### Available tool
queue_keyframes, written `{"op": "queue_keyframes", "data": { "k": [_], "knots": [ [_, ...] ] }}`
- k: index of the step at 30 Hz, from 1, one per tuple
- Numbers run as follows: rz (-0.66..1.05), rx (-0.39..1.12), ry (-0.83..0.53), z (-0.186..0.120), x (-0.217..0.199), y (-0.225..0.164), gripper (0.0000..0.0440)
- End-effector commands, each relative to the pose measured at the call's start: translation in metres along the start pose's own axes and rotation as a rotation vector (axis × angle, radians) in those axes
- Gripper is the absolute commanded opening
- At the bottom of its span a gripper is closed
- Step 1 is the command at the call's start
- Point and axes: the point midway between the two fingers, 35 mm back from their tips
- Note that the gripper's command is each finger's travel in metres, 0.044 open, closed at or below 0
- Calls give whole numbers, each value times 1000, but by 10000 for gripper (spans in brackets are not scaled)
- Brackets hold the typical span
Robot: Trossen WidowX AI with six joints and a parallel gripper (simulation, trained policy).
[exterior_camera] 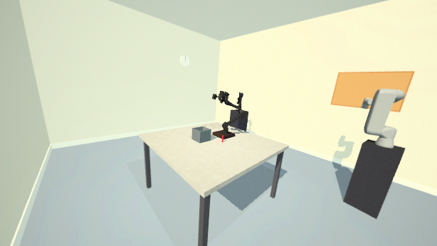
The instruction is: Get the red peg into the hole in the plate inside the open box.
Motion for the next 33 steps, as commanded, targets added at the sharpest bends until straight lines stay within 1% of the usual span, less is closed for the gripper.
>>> {"op": "queue_keyframes", "data": {
  "k": [1,2,16,25,33],
  "knots": [
    [18,8,-4,1,-2,-2,425],
    [46,19,-5,2,-4,-5,440],
    [508,163,33,22,-5,-49,440],
    [793,286,41,35,5,-78,440],
    [1030,429,28,42,22,-107,440]
  ]
}}
Point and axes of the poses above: the point midway between the two fingers, 35 mm back from their tips, its own z axis out along the fingers, its own x axis across the jaws, y = z × x, and after that the axes turned 10 degrees about -z, right-handed
